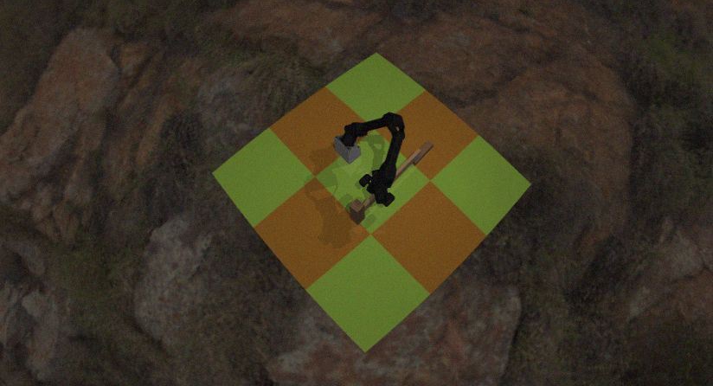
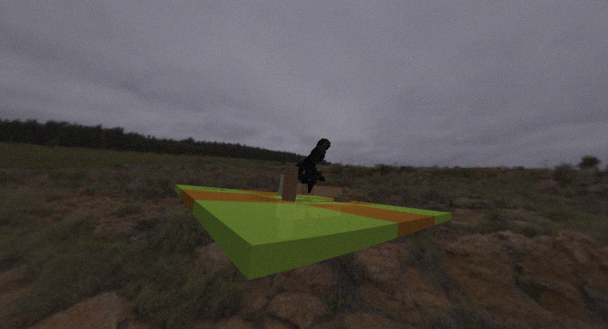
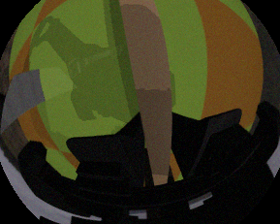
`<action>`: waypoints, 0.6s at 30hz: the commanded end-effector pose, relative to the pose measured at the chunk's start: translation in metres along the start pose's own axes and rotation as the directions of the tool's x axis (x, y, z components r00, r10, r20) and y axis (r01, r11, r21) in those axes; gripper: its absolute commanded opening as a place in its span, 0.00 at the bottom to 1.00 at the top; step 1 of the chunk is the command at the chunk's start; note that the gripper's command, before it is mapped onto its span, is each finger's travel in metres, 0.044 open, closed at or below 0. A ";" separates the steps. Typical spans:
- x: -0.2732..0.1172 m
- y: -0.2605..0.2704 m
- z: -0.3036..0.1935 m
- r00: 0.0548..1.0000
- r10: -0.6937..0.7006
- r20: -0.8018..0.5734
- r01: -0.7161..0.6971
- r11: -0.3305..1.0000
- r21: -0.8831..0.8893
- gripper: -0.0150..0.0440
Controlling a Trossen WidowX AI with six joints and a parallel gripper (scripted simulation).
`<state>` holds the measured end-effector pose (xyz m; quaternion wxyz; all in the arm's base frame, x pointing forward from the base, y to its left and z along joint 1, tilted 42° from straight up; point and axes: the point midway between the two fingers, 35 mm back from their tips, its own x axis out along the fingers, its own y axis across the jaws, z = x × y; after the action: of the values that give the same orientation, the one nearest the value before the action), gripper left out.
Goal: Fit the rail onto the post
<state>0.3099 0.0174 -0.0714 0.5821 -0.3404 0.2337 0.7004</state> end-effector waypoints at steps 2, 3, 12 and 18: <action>-0.002 -0.001 -0.003 1.000 -0.008 -0.002 0.008 1.000 -0.001 0.25; -0.002 -0.001 -0.004 1.000 -0.008 -0.002 0.008 1.000 -0.001 0.25; -0.002 -0.001 -0.006 1.000 -0.008 -0.002 0.008 1.000 -0.001 0.25; -0.002 -0.001 -0.008 1.000 -0.008 -0.002 0.008 1.000 -0.001 0.25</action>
<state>0.3110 0.0135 -0.0749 0.5822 -0.3404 0.2337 0.7004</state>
